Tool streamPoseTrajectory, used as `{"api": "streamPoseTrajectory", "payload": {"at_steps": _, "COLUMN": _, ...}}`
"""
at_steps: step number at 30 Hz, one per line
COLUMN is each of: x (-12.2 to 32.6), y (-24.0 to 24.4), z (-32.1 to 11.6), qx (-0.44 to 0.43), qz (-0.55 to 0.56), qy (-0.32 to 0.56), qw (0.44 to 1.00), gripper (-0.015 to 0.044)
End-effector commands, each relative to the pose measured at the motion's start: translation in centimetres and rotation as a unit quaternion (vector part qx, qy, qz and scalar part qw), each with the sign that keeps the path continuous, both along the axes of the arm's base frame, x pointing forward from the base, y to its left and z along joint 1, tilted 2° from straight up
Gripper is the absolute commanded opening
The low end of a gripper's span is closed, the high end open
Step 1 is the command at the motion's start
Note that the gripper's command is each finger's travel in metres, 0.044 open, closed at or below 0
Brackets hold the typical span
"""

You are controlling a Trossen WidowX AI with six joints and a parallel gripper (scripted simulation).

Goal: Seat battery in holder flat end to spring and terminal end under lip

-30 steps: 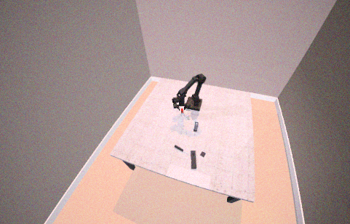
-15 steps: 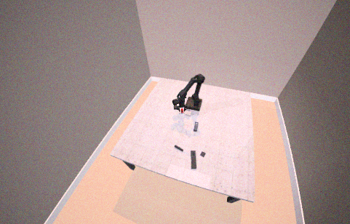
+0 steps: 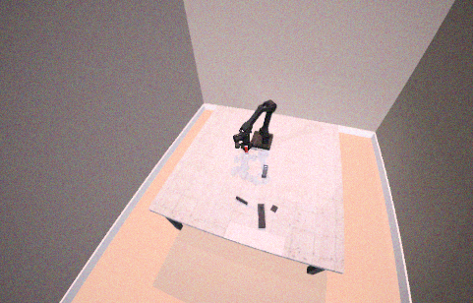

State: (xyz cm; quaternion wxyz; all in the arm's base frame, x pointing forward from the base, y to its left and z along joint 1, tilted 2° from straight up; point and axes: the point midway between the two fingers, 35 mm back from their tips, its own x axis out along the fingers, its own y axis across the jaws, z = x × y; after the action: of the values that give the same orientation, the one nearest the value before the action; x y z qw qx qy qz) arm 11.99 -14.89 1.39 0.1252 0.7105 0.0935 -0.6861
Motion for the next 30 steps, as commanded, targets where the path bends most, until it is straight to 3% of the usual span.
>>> {"api": "streamPoseTrajectory", "payload": {"at_steps": 1, "x": 0.0, "y": 0.0, "z": 1.0, "qx": 0.002, "qz": -0.002, "qy": 0.0, "qw": 1.0, "gripper": 0.0084}}
{"api": "streamPoseTrajectory", "payload": {"at_steps": 5, "x": -0.1, "y": 0.1, "z": 4.3, "qx": 0.002, "qz": -0.002, "qy": 0.0, "qw": 1.0, "gripper": 0.0084}}
{"api": "streamPoseTrajectory", "payload": {"at_steps": 9, "x": -0.1, "y": 0.2, "z": 4.9, "qx": 0.002, "qz": 0.003, "qy": 0.0, "qw": 1.0, "gripper": 0.0084}}
{"api": "streamPoseTrajectory", "payload": {"at_steps": 18, "x": 4.3, "y": 1.5, "z": 5.7, "qx": -0.007, "qz": 0.252, "qy": 0.007, "qw": 0.968, "gripper": 0.0084}}
{"api": "streamPoseTrajectory", "payload": {"at_steps": 24, "x": 7.5, "y": 3.0, "z": 6.4, "qx": -0.014, "qz": 0.442, "qy": 0.012, "qw": 0.897, "gripper": 0.0084}}
{"api": "streamPoseTrajectory", "payload": {"at_steps": 30, "x": 10.7, "y": 5.3, "z": 7.0, "qx": -0.021, "qz": 0.616, "qy": 0.016, "qw": 0.787, "gripper": 0.0084}}
